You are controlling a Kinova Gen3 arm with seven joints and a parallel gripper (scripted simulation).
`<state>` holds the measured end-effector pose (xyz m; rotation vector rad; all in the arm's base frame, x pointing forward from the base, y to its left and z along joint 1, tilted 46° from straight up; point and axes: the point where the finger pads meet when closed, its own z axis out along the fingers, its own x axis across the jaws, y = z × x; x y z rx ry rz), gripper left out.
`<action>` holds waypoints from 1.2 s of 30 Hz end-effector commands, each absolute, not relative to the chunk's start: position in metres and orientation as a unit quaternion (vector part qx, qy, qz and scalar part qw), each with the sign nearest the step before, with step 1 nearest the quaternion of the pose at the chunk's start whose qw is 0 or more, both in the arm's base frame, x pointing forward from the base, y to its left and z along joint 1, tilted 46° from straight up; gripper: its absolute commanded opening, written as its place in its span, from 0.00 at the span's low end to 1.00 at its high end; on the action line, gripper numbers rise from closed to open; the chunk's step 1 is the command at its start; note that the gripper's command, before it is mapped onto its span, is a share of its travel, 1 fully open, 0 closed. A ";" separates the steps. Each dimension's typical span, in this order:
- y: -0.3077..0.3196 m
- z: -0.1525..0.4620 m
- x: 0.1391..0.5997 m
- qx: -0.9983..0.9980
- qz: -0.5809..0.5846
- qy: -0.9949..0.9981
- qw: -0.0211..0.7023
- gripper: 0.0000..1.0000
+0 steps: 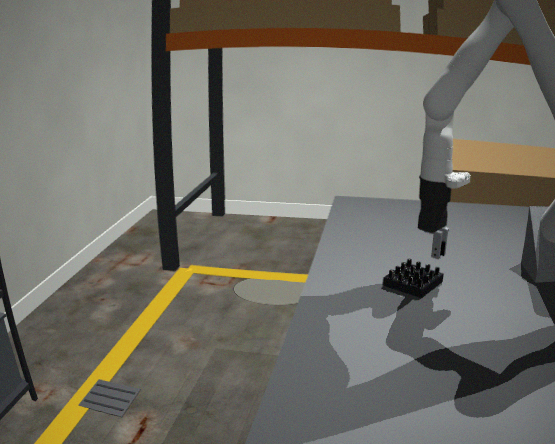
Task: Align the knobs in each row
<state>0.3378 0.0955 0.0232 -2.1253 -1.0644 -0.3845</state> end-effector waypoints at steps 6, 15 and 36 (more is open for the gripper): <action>0.104 0.016 0.336 -0.823 -0.148 -0.414 0.361 0.46; 0.109 0.011 0.336 -0.823 -0.148 -0.414 0.361 0.46; 0.112 0.008 0.335 -0.823 -0.148 -0.414 0.361 0.46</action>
